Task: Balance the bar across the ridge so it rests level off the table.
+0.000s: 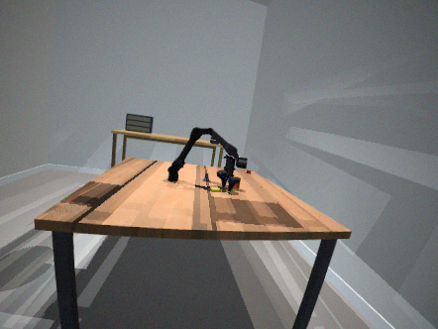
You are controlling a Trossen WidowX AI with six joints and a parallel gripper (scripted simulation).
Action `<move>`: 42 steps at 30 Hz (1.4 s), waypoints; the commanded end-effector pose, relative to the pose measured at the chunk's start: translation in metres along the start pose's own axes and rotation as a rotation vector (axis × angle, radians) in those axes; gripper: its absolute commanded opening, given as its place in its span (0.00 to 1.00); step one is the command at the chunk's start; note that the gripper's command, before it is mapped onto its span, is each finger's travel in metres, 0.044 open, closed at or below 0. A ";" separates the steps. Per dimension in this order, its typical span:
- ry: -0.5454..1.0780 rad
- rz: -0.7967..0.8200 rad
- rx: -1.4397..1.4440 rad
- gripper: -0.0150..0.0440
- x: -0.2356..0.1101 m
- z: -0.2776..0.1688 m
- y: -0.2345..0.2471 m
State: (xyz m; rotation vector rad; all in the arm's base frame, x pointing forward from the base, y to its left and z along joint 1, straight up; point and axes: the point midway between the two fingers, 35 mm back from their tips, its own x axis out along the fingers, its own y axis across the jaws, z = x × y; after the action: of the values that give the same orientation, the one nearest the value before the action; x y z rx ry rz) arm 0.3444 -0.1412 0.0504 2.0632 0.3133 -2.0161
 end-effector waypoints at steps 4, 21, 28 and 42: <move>0.002 -0.003 0.003 0.79 0.001 0.000 -0.001; -0.001 -0.001 0.000 0.26 -0.003 0.000 0.000; 0.000 -0.001 0.001 0.25 -0.021 -0.003 0.002; 0.001 -0.001 0.001 0.25 -0.058 -0.004 0.003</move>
State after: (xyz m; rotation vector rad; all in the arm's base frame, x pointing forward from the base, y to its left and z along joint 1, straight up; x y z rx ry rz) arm 0.3457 -0.1416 0.0942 2.0540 0.3228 -2.0331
